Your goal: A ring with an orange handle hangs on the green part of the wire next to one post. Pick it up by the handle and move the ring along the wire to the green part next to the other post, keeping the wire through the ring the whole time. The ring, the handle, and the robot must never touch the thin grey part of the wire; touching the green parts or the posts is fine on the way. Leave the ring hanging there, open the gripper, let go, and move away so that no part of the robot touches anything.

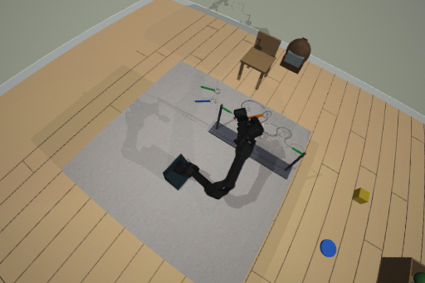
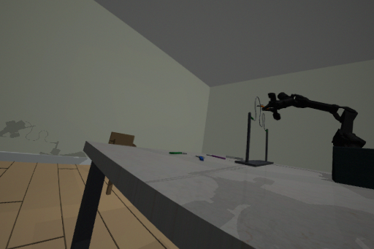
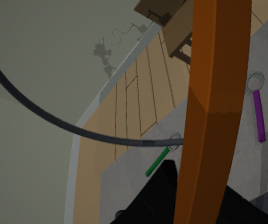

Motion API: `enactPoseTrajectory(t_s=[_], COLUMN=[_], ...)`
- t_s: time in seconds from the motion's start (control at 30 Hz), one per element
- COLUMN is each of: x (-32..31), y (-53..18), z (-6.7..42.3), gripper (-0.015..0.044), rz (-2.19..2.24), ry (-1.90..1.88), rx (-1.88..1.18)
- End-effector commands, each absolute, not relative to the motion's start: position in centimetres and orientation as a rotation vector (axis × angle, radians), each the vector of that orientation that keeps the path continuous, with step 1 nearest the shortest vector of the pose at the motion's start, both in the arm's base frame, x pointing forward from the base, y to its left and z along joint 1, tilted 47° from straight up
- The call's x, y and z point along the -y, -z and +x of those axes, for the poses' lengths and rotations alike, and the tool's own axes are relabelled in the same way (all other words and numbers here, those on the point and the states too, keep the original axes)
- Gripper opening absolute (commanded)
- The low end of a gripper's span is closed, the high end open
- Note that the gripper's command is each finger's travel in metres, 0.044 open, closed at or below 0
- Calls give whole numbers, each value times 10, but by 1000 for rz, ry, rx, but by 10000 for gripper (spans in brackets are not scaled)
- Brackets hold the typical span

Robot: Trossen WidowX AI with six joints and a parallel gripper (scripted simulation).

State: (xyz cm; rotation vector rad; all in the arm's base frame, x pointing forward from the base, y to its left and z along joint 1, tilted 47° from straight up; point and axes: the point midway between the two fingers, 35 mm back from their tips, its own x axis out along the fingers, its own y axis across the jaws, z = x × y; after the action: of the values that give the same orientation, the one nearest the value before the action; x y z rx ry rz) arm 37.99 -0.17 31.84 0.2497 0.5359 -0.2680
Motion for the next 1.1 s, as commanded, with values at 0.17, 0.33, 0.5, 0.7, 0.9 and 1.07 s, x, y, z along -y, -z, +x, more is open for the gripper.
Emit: enactPoseTrajectory(t_s=[0.17, 0.33, 0.5, 0.7, 0.9, 1.07], x=[4, 6, 8, 10, 13, 15], y=[-319, -319, -318, -318, -319, -319], z=[379, 379, 379, 378, 378, 377], gripper=[-150, -150, -150, -150, -150, -150], rz=[136, 74, 12, -62, -136, -198], ry=[293, 308, 322, 339, 356, 370], rx=[-541, -544, -547, -549, -552, -553])
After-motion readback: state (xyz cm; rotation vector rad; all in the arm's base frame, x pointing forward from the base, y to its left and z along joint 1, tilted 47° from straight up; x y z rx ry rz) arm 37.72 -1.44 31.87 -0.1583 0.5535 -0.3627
